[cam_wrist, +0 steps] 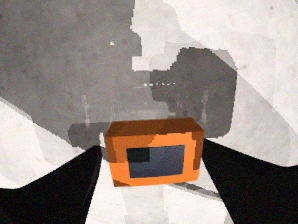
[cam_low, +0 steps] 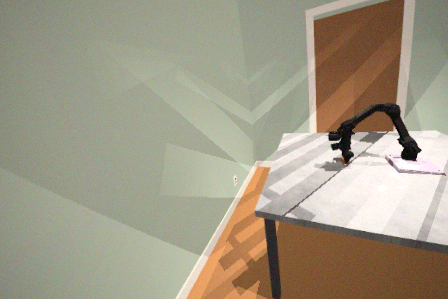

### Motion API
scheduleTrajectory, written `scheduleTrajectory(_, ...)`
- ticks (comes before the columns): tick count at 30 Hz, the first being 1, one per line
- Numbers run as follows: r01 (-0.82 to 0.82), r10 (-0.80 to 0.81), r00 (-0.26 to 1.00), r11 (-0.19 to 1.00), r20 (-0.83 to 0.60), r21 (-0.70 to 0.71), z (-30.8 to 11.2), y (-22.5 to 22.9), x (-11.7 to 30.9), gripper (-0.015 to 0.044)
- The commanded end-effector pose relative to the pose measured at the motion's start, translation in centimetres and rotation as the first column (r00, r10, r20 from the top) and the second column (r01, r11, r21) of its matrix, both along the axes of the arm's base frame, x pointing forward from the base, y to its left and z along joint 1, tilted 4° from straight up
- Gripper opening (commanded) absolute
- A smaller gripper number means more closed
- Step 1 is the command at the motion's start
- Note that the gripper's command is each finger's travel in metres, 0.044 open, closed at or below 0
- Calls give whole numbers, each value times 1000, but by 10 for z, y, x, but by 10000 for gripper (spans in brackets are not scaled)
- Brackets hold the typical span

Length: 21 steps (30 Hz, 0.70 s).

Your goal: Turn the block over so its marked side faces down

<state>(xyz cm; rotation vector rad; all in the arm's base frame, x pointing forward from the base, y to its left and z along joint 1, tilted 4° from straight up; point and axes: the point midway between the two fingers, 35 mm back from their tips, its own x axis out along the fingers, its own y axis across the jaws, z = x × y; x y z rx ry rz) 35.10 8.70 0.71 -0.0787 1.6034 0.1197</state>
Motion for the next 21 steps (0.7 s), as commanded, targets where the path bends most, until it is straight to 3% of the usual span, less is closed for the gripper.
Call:
scheduleTrajectory(1, -3, 3, 1000, 1000, -2, -6, -2, -1, -1, 276)
scheduleTrajectory(21, -3, 3, 1000, 1000, -2, -6, -2, -1, -1, 142)
